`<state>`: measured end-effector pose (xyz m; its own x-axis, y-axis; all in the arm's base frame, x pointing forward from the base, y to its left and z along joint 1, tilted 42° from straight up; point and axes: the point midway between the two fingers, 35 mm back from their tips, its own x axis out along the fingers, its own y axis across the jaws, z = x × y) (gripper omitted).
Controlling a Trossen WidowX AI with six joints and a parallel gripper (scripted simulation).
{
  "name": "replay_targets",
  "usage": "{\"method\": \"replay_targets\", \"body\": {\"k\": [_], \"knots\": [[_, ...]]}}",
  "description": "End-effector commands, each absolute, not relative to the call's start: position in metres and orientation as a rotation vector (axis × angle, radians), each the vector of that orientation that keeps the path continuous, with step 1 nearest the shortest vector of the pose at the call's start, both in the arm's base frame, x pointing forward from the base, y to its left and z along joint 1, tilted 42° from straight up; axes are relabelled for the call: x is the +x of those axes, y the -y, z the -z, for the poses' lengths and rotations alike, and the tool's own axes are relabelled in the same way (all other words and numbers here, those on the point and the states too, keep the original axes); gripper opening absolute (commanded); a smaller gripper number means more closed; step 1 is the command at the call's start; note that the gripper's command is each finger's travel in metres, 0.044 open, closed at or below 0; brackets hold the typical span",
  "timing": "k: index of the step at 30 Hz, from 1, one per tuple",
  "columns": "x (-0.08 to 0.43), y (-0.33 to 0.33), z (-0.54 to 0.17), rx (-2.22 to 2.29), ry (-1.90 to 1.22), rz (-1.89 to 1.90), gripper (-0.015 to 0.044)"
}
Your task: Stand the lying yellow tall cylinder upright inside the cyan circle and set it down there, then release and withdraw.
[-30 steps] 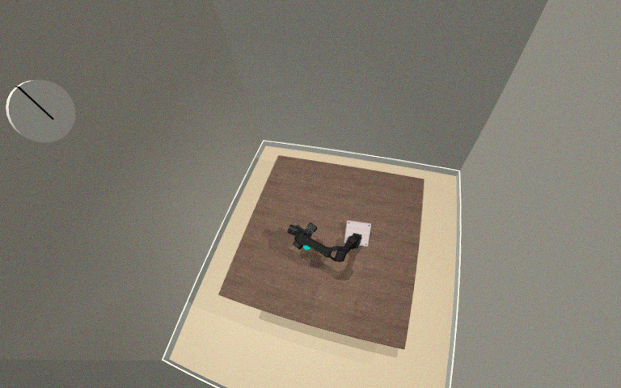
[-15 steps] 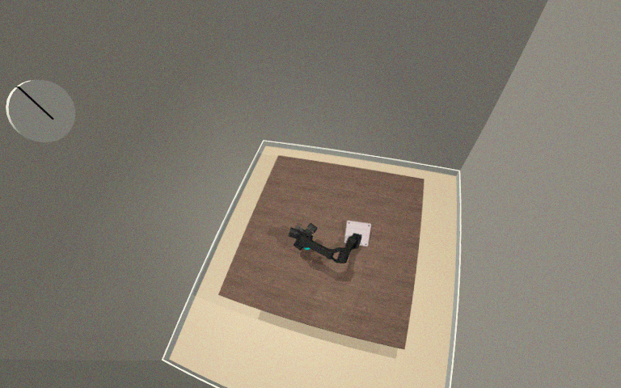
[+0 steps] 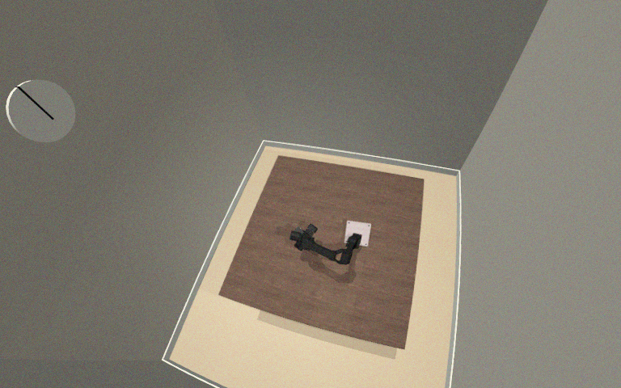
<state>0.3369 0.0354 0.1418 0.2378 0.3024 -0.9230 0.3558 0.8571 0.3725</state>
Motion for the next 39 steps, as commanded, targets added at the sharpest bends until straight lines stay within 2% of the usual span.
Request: {"method": "replay_targets", "body": {"k": [1,39], "knots": [[0.3366,-0.0353,-0.1407,0.572,-1.329,0.057,0.0105],[0.3394,-0.0386,-0.1404,0.506,-1.086,0.156,0.0105]]}}
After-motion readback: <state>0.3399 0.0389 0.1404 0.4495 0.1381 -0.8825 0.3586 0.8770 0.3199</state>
